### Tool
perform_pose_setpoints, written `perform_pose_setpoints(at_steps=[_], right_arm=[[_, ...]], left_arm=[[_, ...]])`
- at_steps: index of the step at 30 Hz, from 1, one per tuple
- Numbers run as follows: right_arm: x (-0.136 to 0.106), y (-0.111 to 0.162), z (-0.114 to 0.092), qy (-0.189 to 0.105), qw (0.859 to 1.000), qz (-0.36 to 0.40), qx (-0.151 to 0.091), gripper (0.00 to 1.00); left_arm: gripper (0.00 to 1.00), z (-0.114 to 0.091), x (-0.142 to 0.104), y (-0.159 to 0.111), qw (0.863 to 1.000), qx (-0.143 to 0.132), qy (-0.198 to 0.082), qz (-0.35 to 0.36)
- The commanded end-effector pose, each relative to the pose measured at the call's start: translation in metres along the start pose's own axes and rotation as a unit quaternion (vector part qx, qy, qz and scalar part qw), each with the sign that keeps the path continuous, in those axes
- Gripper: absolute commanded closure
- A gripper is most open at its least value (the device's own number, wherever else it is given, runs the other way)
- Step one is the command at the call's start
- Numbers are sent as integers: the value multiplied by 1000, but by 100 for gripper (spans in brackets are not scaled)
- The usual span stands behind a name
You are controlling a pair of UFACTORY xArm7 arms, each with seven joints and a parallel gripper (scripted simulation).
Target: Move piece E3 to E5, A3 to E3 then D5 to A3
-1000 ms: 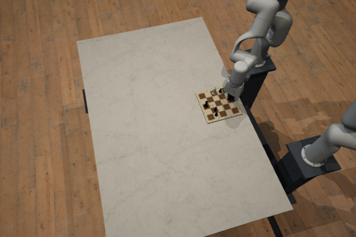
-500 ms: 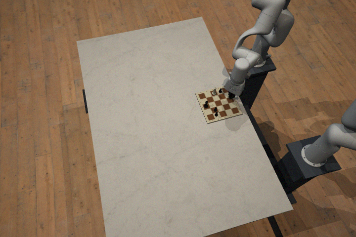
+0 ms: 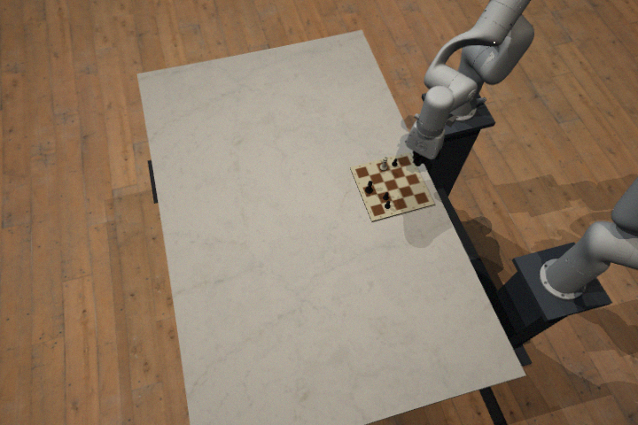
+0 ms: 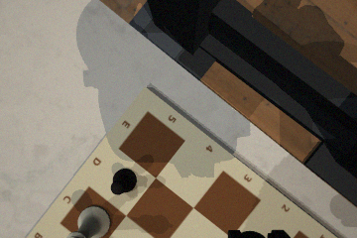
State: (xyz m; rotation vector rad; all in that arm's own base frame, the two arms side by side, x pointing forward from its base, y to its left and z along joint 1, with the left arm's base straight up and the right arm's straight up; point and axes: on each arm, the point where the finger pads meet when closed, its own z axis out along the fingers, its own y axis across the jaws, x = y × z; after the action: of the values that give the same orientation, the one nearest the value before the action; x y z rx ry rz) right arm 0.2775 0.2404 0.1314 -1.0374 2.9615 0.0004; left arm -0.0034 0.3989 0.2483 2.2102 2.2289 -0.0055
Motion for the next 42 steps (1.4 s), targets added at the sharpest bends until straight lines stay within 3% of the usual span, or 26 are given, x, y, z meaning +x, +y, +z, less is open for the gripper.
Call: perform_pose_setpoints(at_steps=[1, 7, 10, 22, 23, 30, 42], right_arm=[[1, -1, -8, 0, 1000, 0, 0, 100], [1, -2, -8, 0, 1000, 3, 0, 100], [12, -17, -8, 1, 996, 86, 1, 100], [28, -39, -8, 1, 978, 210, 1, 100], [34, -45, -8, 1, 968, 249, 1, 100], [45, -58, -8, 0, 944, 331, 0, 100], [46, -59, -8, 0, 943, 332, 0, 100]], left_arm=[[0, -2, 1, 0, 1000, 0, 2, 0], [0, -2, 1, 0, 1000, 0, 2, 0], [0, -2, 1, 0, 1000, 0, 2, 0], [0, -2, 1, 0, 1000, 0, 2, 0], [0, -2, 1, 0, 1000, 0, 2, 0], [0, -2, 1, 0, 1000, 0, 2, 0], [0, -2, 1, 0, 1000, 0, 2, 0]])
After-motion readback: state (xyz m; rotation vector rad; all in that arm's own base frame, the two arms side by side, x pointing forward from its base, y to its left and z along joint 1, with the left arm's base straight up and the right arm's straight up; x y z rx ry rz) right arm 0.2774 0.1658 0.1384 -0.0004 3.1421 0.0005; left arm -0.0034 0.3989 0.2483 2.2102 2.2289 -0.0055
